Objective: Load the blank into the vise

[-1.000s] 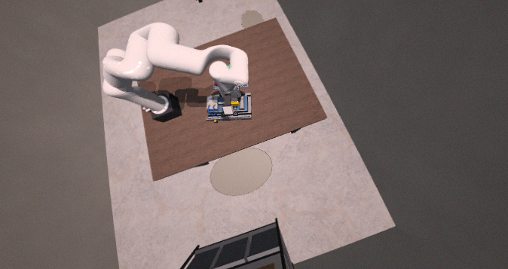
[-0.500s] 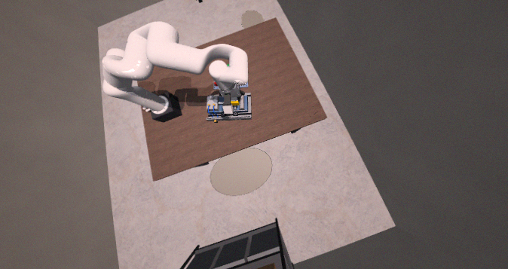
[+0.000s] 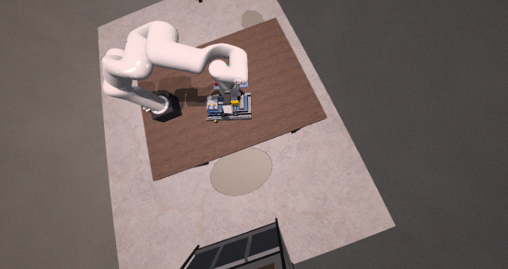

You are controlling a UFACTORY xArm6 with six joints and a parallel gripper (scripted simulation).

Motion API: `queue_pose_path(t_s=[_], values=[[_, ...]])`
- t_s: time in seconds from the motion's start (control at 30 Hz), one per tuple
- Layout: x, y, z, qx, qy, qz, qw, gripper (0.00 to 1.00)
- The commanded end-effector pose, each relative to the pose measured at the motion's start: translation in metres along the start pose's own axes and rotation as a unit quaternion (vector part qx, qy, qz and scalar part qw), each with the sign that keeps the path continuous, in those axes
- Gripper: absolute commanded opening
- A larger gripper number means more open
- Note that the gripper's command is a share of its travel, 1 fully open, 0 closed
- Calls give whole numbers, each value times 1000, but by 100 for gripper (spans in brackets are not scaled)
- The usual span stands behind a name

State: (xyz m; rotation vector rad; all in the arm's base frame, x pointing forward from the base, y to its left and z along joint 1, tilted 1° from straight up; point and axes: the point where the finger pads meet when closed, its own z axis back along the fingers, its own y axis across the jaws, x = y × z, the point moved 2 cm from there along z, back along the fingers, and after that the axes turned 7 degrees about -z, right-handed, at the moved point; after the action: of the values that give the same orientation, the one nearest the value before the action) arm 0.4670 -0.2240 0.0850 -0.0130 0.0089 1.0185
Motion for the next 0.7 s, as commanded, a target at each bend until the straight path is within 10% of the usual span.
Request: queue_pose_path(t_s=[0.0,0.67], values=[[1,-1,2,-2,0,0,1000,0],[2,0,-19,-2,0,0,1000,0]])
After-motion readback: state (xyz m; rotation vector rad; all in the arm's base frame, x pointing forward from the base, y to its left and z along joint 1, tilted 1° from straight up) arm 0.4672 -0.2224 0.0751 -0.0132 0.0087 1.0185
